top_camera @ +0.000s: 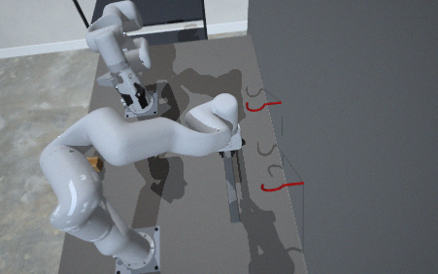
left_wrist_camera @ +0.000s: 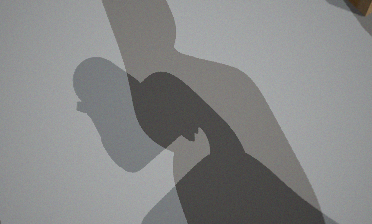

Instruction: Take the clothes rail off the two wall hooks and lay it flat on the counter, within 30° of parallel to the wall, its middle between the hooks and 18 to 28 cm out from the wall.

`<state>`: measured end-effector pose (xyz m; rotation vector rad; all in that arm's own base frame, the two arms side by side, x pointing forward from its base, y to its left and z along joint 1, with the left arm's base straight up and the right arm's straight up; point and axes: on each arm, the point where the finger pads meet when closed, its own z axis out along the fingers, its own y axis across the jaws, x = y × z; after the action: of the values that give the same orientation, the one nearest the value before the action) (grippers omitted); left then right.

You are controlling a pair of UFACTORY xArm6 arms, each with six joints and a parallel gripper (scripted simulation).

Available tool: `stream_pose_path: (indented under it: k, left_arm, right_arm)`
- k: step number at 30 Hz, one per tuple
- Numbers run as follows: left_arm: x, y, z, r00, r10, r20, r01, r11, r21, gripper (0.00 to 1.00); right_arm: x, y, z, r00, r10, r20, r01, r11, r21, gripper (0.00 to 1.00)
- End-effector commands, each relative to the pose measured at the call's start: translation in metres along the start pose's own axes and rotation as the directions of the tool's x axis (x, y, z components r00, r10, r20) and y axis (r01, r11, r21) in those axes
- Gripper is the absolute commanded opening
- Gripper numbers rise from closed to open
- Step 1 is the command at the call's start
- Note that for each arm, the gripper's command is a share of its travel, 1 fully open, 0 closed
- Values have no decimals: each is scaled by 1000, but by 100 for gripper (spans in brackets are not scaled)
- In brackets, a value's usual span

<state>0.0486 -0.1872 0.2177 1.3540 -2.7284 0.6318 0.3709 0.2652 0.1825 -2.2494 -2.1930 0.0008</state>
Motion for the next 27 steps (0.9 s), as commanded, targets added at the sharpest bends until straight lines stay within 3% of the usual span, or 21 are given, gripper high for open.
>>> stream_pose_path:
  k: [1,27]
  left_arm:
    - [0,0,-1,1000,0,-1,0,1000,1,100]
    - [0,0,-1,1000,0,-1,0,1000,1,100]
  right_arm:
    - [1,1,6,1000,0,-2,0,1000,-3,0]
    - [1,1,46,1000,0,-2,0,1000,-2,0]
